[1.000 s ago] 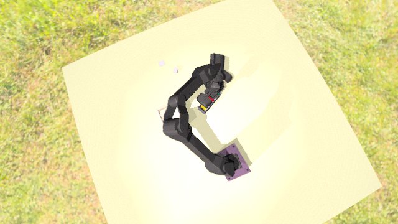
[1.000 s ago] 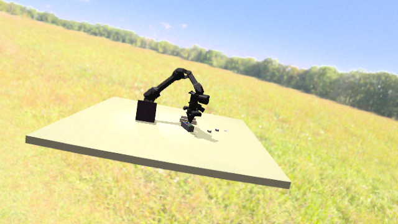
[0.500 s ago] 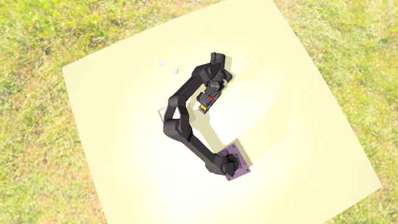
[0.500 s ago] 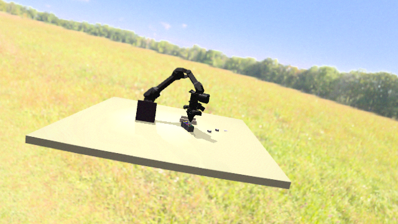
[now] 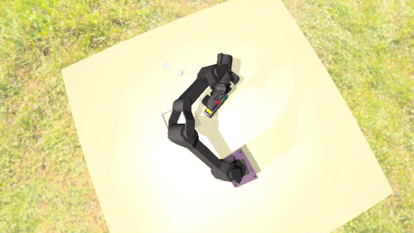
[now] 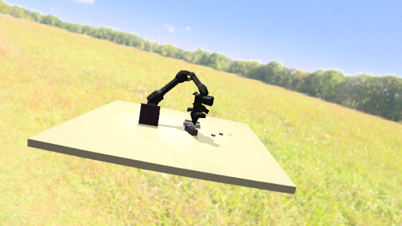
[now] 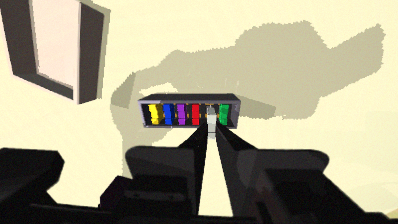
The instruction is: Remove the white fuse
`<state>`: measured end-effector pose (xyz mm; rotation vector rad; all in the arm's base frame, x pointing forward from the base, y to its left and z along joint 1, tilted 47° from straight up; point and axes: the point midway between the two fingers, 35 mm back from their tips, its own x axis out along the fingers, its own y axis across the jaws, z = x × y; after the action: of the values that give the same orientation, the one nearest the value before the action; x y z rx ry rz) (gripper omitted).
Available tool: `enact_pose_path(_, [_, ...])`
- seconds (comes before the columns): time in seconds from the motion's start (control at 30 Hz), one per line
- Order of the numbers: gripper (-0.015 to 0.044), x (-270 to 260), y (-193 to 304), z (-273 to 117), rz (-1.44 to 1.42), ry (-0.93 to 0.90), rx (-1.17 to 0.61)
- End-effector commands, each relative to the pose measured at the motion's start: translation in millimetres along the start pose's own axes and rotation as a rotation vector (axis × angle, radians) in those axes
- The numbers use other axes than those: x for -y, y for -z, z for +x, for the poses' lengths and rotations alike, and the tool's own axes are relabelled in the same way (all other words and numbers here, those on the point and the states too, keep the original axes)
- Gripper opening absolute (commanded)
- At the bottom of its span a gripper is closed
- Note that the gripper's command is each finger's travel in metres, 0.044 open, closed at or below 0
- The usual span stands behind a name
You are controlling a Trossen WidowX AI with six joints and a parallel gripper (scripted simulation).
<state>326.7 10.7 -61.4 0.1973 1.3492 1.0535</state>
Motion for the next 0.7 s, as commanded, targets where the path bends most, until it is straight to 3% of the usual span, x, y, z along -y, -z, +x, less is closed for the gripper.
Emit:
enact_pose_path(0.0, [0.0000,0,0,-3,-0.003,0.002,-0.002])
enact_pose_path(0.67, [0.0000,-1,0,-26,-0.002,0.003,-0.003])
